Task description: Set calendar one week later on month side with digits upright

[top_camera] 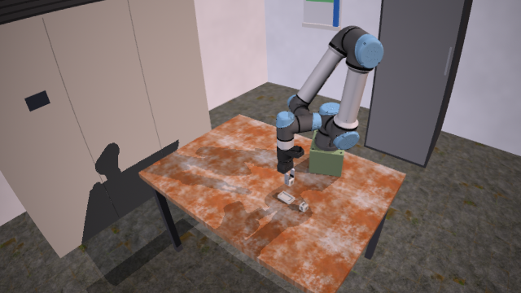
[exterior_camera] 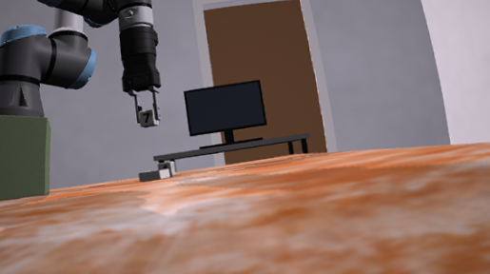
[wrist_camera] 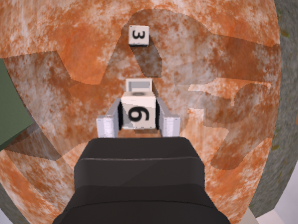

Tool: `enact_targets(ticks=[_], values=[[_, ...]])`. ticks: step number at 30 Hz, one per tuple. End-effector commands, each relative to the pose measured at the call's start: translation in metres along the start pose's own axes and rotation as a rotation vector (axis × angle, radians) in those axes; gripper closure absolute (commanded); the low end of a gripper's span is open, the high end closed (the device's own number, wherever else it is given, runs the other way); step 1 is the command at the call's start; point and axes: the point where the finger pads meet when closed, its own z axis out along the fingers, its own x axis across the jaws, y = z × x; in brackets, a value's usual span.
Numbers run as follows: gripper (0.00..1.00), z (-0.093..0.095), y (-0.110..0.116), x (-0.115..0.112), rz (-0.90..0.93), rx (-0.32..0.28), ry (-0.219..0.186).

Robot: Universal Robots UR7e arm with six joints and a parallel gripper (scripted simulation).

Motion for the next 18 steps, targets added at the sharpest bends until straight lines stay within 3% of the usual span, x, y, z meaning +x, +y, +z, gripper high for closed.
enact_targets(ticks=[1, 8, 18], values=[[0.40, 0.000, 0.000, 0.000, 0.000, 0.000, 0.001], [0.40, 0.000, 0.011, 0.002, 0.000, -0.001, 0.000], [0.40, 0.008, 0.109, 0.003, 0.000, -0.001, 0.000]])
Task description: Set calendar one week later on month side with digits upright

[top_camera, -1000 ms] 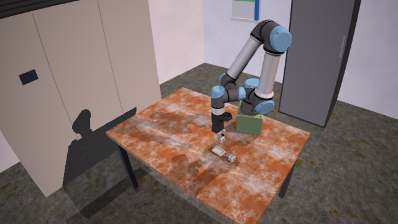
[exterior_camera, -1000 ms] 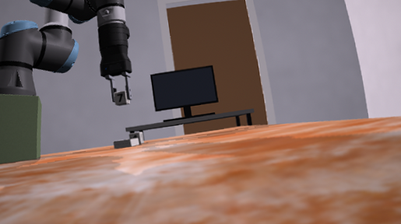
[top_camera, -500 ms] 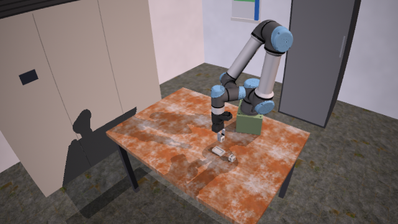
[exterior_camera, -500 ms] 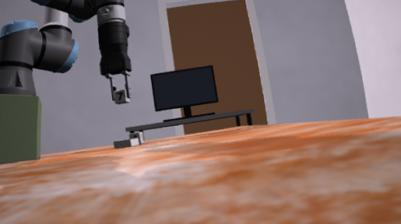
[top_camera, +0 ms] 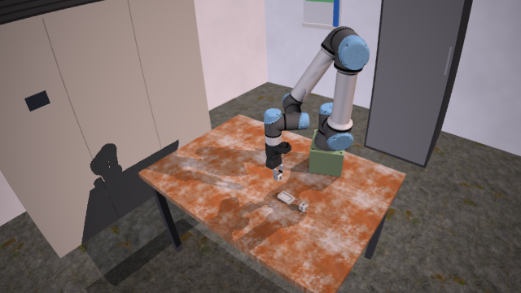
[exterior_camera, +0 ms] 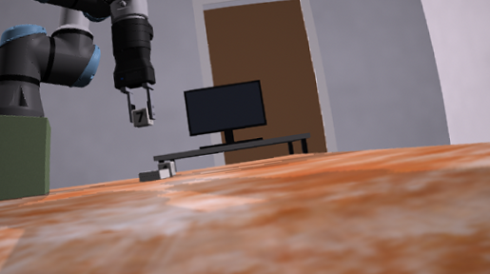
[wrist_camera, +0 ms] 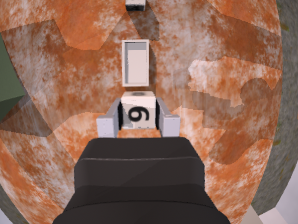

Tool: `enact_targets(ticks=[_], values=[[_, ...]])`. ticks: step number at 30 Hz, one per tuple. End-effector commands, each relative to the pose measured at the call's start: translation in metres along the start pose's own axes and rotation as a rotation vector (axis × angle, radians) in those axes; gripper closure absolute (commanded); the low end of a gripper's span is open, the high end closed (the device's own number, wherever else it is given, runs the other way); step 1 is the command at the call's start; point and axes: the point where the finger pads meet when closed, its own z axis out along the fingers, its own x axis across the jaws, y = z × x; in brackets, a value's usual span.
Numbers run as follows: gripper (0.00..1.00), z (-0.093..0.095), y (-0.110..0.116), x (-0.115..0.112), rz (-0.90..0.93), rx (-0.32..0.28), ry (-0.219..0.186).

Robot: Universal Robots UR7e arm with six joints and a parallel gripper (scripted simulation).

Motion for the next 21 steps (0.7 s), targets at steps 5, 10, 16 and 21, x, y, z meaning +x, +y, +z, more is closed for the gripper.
enact_targets(ticks=[5, 10, 16, 21], values=[[0.40, 0.004, 0.059, -0.005, 0.002, 0.000, 0.002], [0.40, 0.005, 0.062, -0.006, 0.002, 0.000, 0.002], [0.40, 0.005, 0.062, -0.006, 0.002, 0.000, 0.002], [0.40, 0.005, 0.062, -0.006, 0.002, 0.000, 0.002]])
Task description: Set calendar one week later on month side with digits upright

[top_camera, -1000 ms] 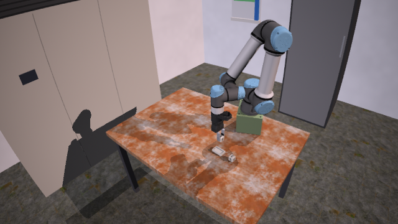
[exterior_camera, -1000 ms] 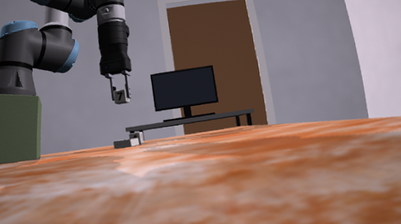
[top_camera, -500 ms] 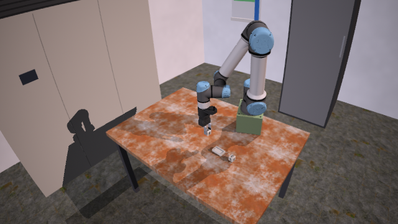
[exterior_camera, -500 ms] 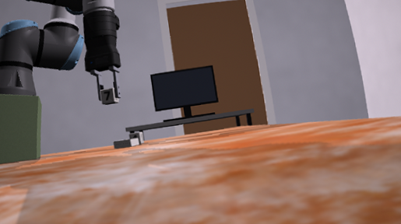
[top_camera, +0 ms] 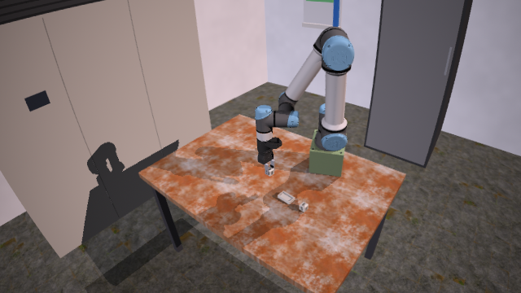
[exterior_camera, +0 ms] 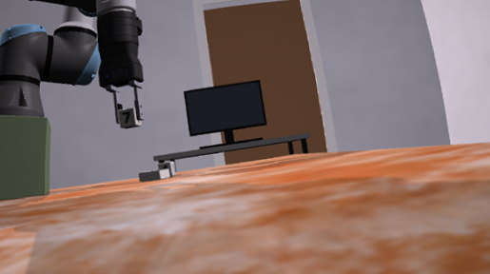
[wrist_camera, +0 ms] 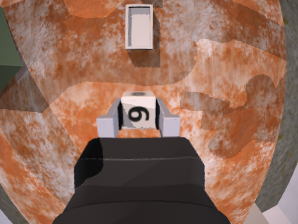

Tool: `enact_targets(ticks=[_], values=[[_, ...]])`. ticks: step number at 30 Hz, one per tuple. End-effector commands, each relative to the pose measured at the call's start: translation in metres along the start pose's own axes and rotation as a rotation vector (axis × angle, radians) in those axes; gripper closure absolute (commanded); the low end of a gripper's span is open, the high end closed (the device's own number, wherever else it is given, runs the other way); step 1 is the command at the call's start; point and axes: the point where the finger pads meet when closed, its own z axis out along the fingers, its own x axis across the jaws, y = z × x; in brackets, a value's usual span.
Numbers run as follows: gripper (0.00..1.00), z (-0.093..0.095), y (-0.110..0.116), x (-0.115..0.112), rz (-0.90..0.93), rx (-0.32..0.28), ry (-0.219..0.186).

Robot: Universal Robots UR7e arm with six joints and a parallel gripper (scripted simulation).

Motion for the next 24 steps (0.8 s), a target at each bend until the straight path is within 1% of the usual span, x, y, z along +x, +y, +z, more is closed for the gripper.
enact_targets(ticks=[1, 7, 15, 17, 24], values=[[0.40, 0.000, 0.000, 0.000, 0.000, -0.001, 0.001], [0.40, 0.004, 0.000, 0.000, 0.000, -0.001, 0.001], [0.40, 0.020, 0.000, 0.000, 0.000, -0.001, 0.001], [0.40, 0.020, 0.000, 0.000, 0.000, -0.001, 0.001], [0.40, 0.043, 0.000, 0.000, 0.000, -0.001, 0.001]])
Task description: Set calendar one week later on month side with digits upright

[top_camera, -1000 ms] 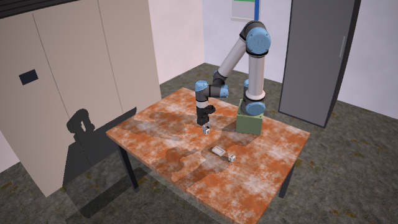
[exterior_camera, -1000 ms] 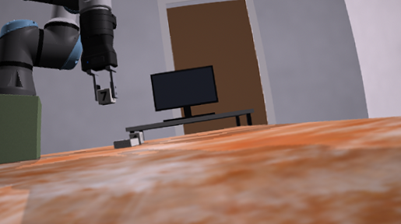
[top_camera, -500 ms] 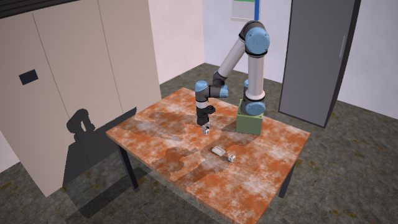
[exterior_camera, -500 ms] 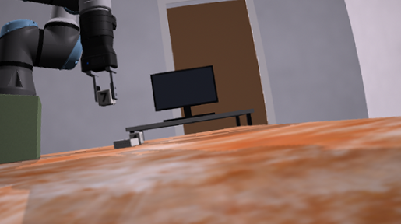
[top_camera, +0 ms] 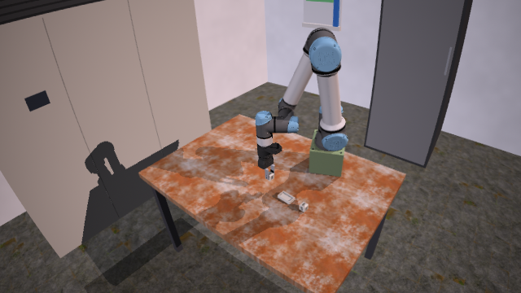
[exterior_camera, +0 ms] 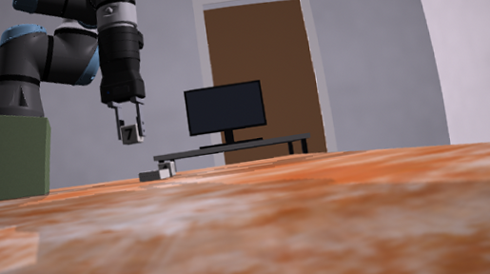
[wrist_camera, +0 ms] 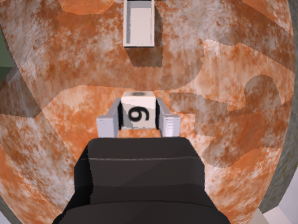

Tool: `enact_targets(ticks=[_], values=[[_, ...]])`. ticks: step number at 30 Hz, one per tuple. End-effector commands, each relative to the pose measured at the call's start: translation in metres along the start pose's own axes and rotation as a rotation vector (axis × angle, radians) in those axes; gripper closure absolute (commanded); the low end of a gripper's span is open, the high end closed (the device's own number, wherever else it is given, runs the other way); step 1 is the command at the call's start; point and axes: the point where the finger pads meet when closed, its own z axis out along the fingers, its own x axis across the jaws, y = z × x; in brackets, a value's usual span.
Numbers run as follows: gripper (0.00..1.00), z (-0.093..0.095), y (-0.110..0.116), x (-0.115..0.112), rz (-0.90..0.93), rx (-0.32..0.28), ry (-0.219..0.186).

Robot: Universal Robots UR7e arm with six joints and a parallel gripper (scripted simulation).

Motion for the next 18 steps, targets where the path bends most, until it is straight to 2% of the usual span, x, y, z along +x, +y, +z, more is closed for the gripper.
enact_targets(ticks=[1, 8, 10, 18], values=[[0.40, 0.017, 0.000, 0.000, 0.000, 0.000, 0.000], [0.40, 0.040, 0.000, 0.000, 0.000, 0.000, 0.000], [0.40, 0.040, 0.000, 0.000, 0.000, 0.000, 0.000], [0.40, 0.059, 0.000, 0.000, 0.000, 0.000, 0.000]])
